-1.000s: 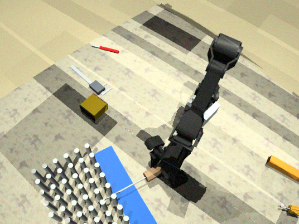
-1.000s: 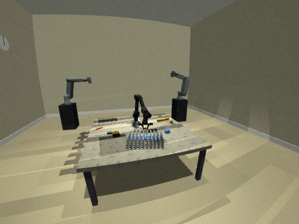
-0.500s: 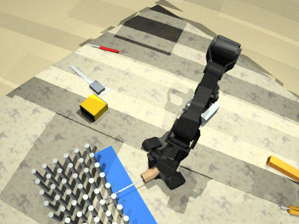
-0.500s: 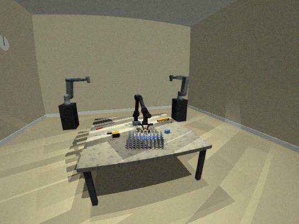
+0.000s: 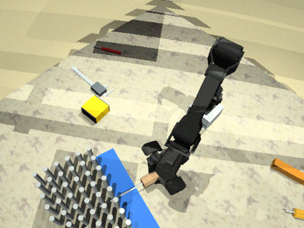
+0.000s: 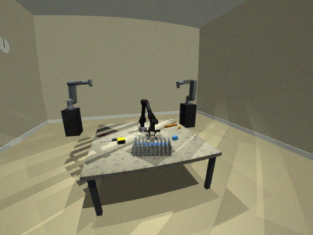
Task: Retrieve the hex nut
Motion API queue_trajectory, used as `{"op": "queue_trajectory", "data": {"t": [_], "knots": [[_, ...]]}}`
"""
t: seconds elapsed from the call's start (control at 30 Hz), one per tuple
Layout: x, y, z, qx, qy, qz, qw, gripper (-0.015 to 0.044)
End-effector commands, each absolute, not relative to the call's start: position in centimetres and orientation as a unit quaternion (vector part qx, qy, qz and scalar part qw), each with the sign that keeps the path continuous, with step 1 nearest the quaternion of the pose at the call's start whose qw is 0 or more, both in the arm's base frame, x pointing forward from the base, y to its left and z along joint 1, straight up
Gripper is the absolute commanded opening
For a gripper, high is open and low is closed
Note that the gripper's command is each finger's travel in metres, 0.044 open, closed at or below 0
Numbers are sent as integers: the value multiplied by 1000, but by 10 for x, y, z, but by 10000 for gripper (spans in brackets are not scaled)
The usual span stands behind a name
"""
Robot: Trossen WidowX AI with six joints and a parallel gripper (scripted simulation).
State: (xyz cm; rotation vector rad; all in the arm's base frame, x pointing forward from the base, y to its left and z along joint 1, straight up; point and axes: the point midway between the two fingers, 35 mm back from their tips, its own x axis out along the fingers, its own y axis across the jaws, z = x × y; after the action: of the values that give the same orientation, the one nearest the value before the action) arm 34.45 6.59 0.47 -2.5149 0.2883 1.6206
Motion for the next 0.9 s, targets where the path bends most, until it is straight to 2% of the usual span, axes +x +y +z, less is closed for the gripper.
{"op": "queue_trajectory", "data": {"t": [0.0,0.87], "knots": [[351,67,7,-837,92,535,68,0],[367,63,8,-838,92,534,68,0]]}}
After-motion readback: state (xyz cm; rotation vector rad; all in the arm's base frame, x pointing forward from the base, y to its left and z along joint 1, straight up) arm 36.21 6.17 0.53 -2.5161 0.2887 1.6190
